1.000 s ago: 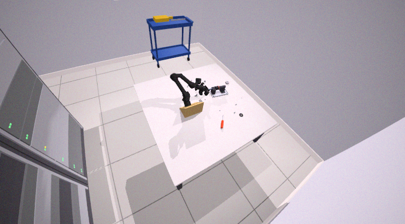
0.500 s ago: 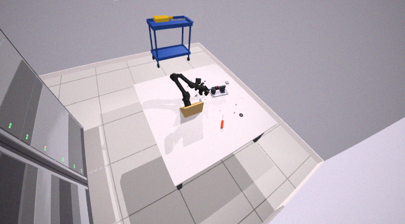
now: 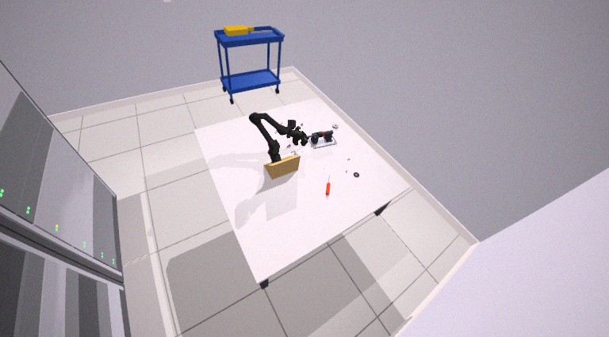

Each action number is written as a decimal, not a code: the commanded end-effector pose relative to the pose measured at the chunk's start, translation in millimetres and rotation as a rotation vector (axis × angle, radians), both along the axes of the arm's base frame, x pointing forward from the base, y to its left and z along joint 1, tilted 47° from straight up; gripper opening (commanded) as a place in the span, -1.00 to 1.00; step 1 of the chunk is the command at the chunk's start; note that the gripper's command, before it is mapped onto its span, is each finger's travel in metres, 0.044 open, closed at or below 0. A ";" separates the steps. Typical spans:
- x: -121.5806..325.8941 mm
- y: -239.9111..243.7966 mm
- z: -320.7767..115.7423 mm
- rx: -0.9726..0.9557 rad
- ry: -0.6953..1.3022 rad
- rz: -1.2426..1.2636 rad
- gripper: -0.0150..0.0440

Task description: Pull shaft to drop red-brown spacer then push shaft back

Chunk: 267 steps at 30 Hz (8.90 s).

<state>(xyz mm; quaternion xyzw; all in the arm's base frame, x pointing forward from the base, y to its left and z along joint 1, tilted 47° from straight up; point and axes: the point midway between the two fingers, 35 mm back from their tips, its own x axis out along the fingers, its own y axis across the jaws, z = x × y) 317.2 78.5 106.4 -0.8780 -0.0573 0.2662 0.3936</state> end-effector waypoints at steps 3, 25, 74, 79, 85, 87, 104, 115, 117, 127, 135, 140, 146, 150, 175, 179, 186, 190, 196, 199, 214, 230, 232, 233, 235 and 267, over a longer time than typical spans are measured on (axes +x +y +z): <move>-0.9 0.2 0.6 0.004 -0.001 0.000 -0.49; -2.7 0.4 0.8 0.004 0.000 0.000 -0.49; -7.0 0.6 1.2 0.004 0.000 0.000 -0.49; -7.3 0.6 1.2 0.004 0.000 0.000 -0.49; -7.9 0.7 1.2 0.004 0.000 0.000 -0.49; -8.0 0.7 1.3 0.004 0.000 0.000 -0.49; -9.5 0.8 1.4 0.004 0.000 0.000 -0.49; -10.4 0.8 1.5 0.004 0.000 0.000 -0.49; -10.6 0.8 1.5 0.004 0.000 0.000 -0.49; -11.4 0.9 1.6 0.004 0.000 0.000 -0.49; -12.1 0.9 1.6 0.004 0.000 0.000 -0.49; -12.5 1.0 1.7 0.004 0.000 0.000 -0.49; -13.1 1.0 1.7 0.004 0.000 0.000 -0.49; -13.5 1.0 1.8 0.004 0.000 0.000 -0.49; -15.5 1.2 1.9 0.004 0.000 0.000 -0.49; -15.9 1.2 2.0 0.004 0.000 0.000 -0.49; -16.6 1.2 2.0 0.004 0.000 0.000 -0.49; -16.9 1.2 2.1 0.004 0.000 0.000 -0.49; -17.3 1.3 2.1 0.004 0.000 0.000 -0.49; -17.6 1.3 2.1 0.004 0.000 0.000 -0.49; -18.9 1.4 2.3 0.004 0.000 0.000 -0.49; -20.3 1.5 2.4 0.004 0.000 0.000 -0.49; -20.4 1.5 2.4 0.004 0.000 0.000 -0.49; -20.5 1.5 2.4 0.004 0.000 0.000 -0.49; -20.6 1.5 2.4 0.004 0.000 0.000 -0.49; -23.4 1.7 2.7 0.004 0.000 0.000 -0.49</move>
